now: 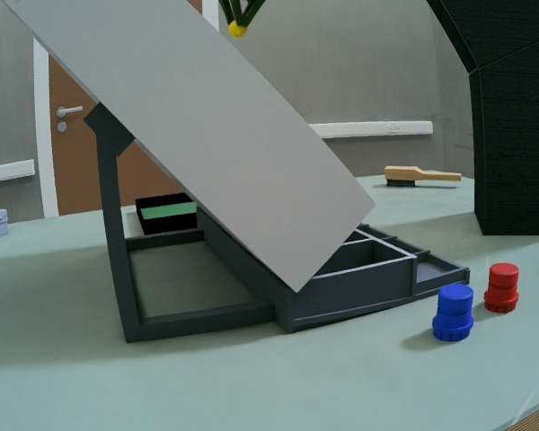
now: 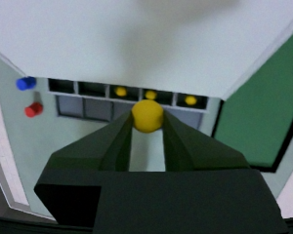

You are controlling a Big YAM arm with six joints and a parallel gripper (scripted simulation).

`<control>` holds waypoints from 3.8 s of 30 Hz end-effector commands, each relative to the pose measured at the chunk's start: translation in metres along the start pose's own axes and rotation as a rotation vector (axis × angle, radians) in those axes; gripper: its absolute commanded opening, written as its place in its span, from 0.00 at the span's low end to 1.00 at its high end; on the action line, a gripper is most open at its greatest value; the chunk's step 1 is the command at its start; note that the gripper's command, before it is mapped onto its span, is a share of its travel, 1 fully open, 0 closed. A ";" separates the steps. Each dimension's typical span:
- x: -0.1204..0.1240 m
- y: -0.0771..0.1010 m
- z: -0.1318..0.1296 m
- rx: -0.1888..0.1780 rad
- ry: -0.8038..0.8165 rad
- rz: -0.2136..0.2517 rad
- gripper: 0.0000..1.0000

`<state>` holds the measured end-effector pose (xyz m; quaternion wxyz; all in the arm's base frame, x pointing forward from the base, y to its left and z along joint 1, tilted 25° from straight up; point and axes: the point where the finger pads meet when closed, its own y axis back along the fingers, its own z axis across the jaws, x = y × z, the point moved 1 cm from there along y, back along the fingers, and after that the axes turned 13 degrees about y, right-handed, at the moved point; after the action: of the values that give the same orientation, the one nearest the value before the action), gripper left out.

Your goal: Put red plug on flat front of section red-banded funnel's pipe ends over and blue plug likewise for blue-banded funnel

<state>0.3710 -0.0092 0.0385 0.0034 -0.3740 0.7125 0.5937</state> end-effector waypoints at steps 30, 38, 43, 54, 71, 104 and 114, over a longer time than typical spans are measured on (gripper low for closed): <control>-0.127 0.064 0.186 0.165 -0.059 -0.184 0.00; -0.136 0.068 0.199 0.174 -0.063 -0.196 0.00; -0.136 0.068 0.200 0.173 -0.064 -0.197 0.00; -0.162 0.063 0.192 0.173 -0.062 -0.196 0.00; -0.271 0.040 0.154 0.171 -0.056 -0.194 0.00; -0.293 0.035 0.147 0.157 -0.066 -0.201 0.00; -0.293 0.035 0.147 0.171 -0.063 -0.201 0.00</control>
<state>0.4825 0.2663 0.1412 0.1056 -0.4188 0.7211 0.5417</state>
